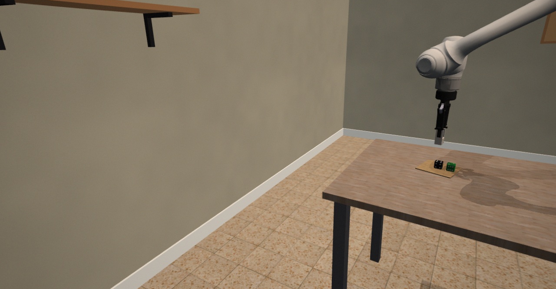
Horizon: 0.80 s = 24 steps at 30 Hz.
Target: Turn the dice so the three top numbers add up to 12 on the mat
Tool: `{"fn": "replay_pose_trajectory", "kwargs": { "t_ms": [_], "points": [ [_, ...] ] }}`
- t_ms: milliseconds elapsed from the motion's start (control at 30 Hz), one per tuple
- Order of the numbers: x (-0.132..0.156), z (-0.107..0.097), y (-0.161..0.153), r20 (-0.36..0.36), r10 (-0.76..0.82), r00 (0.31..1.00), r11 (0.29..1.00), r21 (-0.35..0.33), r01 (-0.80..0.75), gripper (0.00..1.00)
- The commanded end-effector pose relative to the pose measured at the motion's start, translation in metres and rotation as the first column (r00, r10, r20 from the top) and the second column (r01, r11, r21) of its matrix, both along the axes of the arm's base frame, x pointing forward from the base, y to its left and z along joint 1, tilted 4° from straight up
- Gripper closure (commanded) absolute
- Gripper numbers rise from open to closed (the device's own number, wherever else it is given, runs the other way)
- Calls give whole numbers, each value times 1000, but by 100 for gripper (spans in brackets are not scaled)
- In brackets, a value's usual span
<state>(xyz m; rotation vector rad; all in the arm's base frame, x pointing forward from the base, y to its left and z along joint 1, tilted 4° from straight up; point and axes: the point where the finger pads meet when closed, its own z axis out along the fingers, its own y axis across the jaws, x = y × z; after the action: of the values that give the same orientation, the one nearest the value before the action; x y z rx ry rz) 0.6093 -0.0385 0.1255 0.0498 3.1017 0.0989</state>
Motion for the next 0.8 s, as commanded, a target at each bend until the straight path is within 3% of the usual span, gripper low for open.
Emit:
{"fn": "replay_pose_trajectory", "kwargs": {
  "t_ms": [0, 533, 767],
  "points": [
    [28, 2, 29, -1, 29, 1000, 1000, -3, -29, 84],
    [29, 1, 31, -1, 30, 1000, 1000, -3, -30, 84],
    [30, -16, 32, -1, 30, 1000, 1000, -3, -30, 84]
  ]
}}
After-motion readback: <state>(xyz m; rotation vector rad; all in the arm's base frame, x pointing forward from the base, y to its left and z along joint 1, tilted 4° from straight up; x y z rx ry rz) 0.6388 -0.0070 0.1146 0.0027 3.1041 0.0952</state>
